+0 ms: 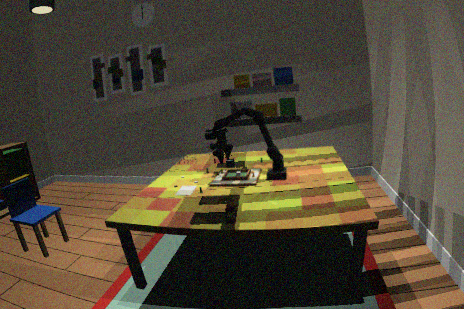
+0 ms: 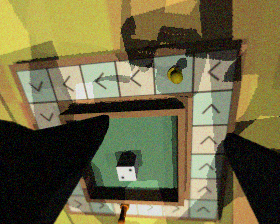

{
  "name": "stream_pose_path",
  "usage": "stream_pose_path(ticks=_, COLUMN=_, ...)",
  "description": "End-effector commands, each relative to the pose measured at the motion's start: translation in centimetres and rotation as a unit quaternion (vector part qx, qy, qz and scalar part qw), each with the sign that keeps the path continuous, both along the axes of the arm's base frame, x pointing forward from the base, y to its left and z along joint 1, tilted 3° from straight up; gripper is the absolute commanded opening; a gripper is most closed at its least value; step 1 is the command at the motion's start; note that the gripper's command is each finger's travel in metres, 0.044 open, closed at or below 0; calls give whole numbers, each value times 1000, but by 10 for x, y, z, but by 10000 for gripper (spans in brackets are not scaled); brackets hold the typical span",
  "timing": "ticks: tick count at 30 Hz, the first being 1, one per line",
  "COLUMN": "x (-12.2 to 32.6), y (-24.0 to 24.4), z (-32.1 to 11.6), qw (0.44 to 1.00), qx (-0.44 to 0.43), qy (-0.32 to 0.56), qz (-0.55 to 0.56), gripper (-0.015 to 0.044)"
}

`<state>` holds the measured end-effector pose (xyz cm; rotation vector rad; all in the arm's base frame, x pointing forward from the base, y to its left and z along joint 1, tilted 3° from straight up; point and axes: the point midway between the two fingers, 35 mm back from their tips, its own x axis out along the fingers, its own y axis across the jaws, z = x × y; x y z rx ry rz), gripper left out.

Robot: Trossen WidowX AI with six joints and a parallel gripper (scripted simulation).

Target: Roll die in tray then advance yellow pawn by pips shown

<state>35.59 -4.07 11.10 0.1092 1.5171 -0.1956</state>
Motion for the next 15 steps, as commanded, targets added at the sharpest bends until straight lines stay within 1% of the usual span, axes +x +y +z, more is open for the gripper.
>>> stream_pose_path(ticks=1, x=-45, y=23, z=28, qw=1000, qx=1, qy=-2, qz=27, gripper=440)
stream_pose_path(ticks=8, x=-135, y=47, z=48, qw=997, qx=0, qy=4, qz=78, gripper=440)
stream_pose_path(ticks=9, x=-91, y=39, z=46, qw=998, qx=0, qy=-7, qz=58, gripper=440)
stream_pose_path(ticks=15, x=-91, y=39, z=46, qw=998, qx=0, qy=-7, qz=58, gripper=440)
